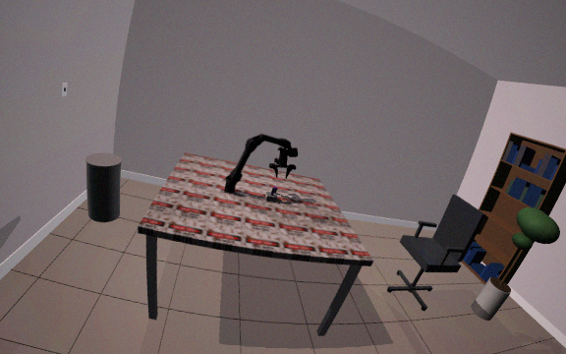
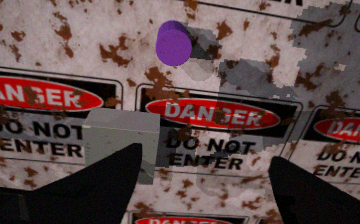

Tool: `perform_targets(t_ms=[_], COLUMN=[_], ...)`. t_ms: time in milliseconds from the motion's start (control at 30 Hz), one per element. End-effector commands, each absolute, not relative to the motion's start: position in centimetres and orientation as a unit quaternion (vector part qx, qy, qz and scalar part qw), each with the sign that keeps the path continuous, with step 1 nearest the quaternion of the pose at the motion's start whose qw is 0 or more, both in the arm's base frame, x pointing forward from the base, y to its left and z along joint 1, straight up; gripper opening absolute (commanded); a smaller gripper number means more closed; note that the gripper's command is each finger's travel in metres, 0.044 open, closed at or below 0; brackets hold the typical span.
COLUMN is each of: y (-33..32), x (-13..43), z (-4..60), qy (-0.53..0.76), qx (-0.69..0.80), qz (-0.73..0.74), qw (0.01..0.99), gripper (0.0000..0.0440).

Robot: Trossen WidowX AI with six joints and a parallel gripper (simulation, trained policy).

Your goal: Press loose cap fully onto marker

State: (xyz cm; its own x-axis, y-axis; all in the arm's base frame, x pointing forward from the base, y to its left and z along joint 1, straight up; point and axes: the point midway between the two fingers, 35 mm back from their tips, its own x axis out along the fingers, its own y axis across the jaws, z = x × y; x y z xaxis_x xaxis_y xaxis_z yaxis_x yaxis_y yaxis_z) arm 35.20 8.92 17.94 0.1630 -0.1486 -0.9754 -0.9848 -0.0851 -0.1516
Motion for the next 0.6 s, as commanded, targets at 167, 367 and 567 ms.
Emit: perform_targets(t_ms=[167,367,567], y=[10.3,11.2,11.8], x=[35.3,35.1,35.0], z=[15.6,14.2,12.7], qy=[0.486,0.488,0.489], qx=[-0.563,-0.546,-0.531], qz=[0.471,0.495,0.518], qw=[0.473,0.467,0.459], gripper=[0.0317,0.0314,0.0309])
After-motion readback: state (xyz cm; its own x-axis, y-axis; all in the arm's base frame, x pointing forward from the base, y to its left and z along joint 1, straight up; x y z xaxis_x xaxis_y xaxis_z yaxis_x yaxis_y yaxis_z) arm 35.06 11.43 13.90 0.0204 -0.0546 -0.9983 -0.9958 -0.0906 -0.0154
